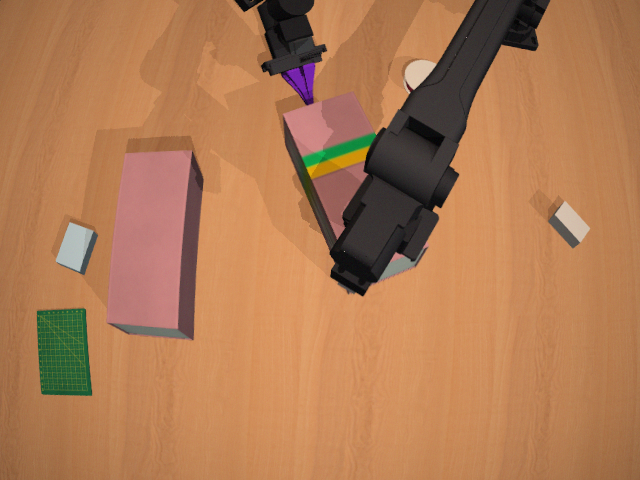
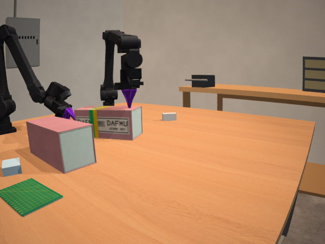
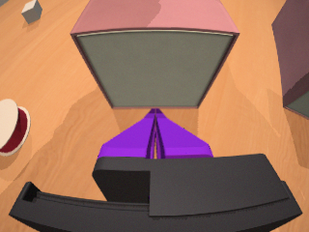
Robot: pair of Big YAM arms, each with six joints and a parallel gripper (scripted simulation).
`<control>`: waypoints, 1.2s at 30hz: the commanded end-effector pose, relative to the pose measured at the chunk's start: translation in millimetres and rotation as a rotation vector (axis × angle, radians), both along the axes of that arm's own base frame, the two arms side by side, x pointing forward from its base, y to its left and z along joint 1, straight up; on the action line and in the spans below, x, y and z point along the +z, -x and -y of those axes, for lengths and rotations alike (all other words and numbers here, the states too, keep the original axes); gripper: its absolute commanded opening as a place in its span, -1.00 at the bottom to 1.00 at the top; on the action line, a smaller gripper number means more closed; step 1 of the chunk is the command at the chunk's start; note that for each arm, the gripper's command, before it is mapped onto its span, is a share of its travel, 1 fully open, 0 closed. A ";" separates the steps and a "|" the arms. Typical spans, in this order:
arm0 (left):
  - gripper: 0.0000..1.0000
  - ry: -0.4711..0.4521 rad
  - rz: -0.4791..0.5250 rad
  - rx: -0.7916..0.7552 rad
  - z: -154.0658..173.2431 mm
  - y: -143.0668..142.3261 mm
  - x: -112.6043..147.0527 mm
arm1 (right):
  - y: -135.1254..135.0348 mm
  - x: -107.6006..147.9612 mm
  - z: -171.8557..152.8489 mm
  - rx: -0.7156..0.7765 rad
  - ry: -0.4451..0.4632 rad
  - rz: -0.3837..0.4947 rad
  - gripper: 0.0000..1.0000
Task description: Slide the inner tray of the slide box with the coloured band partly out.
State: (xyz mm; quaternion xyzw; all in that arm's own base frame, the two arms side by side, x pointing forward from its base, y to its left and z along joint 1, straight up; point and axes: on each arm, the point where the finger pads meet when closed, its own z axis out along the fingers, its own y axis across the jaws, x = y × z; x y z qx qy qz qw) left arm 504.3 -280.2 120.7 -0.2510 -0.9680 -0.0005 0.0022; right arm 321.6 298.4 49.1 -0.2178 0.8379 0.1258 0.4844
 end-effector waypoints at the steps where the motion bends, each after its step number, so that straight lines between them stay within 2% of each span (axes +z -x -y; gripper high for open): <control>1: -1.00 -0.014 -0.026 0.016 -4.0 -1.3 -12.5 | -1.6 7.4 -7.5 0.012 -0.019 0.017 -1.00; 12: -1.00 -0.012 -0.022 0.016 -3.5 -2.3 -12.6 | -1.6 7.4 -7.5 0.012 -0.019 0.017 -1.00; 13: -1.00 0.016 0.028 0.001 4.4 -8.7 12.4 | -1.6 7.4 -7.5 0.012 -0.019 0.017 -1.00; 14: -1.00 -0.012 -0.023 0.001 0.2 -1.2 -15.6 | -15.2 12.9 -11.5 0.000 -0.022 0.029 -1.00; 17: -1.00 -0.016 -0.030 0.001 -0.4 0.0 -19.4 | -15.0 12.9 -11.8 -0.001 -0.025 0.028 -1.00; 27: -1.00 -0.057 -0.102 0.001 -7.7 13.1 -57.2 | -20.9 9.3 -13.4 -0.001 -0.010 0.019 -1.00; 36: -1.00 -0.057 -0.103 0.001 -7.6 12.9 -57.3 | -25.2 9.0 -15.7 -0.001 -0.007 0.017 -1.00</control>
